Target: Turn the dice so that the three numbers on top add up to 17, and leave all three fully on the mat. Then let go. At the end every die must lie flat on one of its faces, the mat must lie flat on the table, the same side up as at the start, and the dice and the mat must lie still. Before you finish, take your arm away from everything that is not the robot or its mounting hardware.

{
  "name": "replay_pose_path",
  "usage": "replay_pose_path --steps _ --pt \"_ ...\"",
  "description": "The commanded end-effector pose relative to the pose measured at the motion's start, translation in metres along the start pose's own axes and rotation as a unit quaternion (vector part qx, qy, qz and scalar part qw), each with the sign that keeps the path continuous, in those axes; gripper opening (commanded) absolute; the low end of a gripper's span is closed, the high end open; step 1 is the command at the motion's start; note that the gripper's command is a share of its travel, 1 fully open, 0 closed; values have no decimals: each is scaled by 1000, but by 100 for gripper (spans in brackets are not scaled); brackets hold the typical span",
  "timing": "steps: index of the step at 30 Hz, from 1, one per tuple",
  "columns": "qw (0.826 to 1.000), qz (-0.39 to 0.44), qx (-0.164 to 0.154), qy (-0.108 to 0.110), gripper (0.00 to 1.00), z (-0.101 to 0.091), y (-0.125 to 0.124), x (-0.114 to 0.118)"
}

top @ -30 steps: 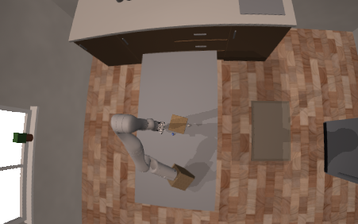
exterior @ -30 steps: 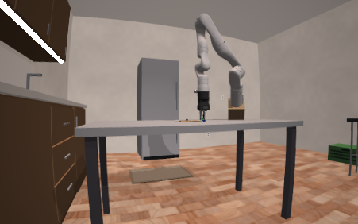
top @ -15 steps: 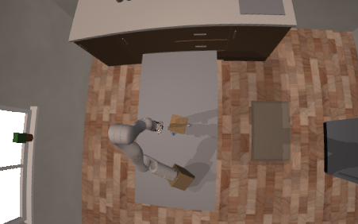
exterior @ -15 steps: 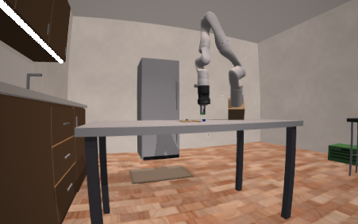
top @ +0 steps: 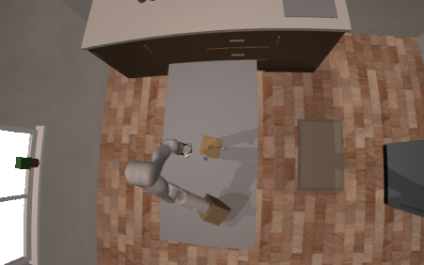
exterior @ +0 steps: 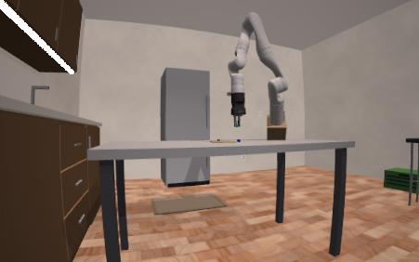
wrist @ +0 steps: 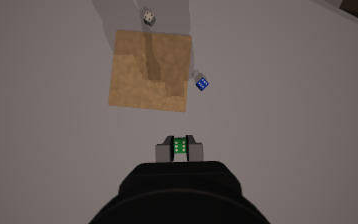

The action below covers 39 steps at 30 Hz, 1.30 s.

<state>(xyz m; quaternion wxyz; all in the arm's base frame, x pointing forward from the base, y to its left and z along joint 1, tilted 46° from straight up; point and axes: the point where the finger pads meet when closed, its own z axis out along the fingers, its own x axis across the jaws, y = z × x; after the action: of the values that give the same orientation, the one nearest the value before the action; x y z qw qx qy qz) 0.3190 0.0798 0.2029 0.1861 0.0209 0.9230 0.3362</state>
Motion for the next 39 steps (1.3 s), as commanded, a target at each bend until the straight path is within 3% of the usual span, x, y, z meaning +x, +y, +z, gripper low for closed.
replay_pose_path --steps 1,21,24,31,39 --pt "1000 9 1 -10 34 -8 -5 -5" --pt "1000 8 1 -10 34 -12 -7 -5" --pt "1000 -4 1 -14 34 -16 -29 -10" --pt "999 -49 2 -11 34 -17 -118 -3" --pt "999 -52 2 -10 34 -17 -125 -1"
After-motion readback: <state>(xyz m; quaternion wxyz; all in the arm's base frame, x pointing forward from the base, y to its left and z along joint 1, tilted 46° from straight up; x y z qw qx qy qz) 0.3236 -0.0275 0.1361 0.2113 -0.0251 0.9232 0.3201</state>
